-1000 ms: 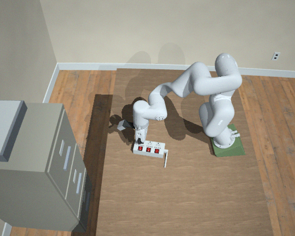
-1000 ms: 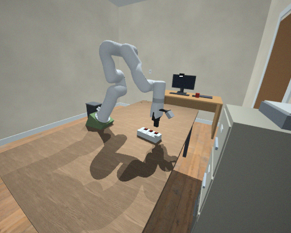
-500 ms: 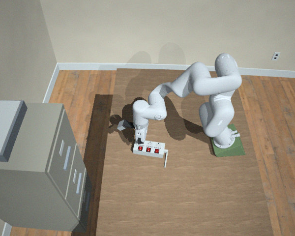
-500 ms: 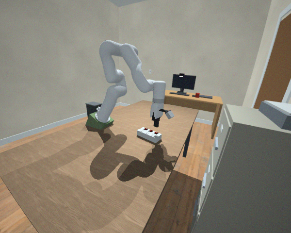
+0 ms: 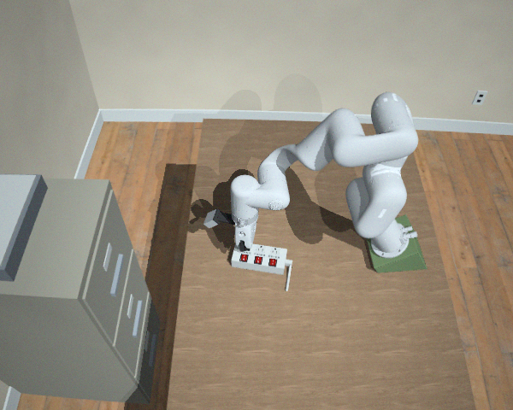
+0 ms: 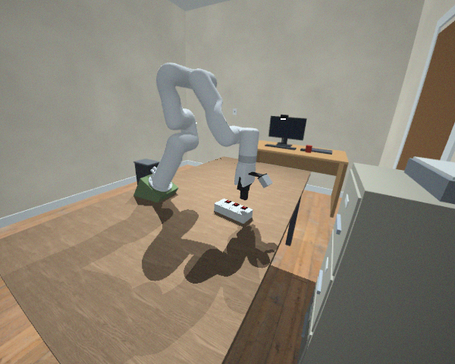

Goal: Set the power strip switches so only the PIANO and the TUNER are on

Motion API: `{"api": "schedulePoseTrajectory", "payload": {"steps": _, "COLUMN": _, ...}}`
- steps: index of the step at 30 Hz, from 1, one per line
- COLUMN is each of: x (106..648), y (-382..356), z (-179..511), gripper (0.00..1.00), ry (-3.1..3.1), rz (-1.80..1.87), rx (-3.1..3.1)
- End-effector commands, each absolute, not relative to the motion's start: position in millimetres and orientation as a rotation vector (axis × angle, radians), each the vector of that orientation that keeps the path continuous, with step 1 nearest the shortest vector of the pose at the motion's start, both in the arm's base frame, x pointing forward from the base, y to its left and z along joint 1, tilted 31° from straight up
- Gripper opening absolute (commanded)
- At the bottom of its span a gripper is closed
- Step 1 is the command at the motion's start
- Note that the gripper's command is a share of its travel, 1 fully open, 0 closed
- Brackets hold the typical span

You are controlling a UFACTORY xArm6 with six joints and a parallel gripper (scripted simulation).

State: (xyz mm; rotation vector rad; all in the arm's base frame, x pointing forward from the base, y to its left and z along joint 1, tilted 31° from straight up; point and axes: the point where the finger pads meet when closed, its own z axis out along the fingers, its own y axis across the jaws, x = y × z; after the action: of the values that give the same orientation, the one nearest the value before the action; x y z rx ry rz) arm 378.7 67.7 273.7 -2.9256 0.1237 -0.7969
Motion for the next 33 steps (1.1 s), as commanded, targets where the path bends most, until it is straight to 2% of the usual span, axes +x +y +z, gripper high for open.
{"api": "schedulePoseTrajectory", "payload": {"steps": 1, "x": 383, "y": 68, "z": 270, "gripper": 0.00, "ry": 0.123, "rz": -0.802, "rx": -2.923}}
{"api": "schedulePoseTrajectory", "payload": {"steps": 33, "x": 398, "y": 69, "z": 245, "gripper": 0.00, "ry": 0.123, "rz": -0.802, "rx": -2.923}}
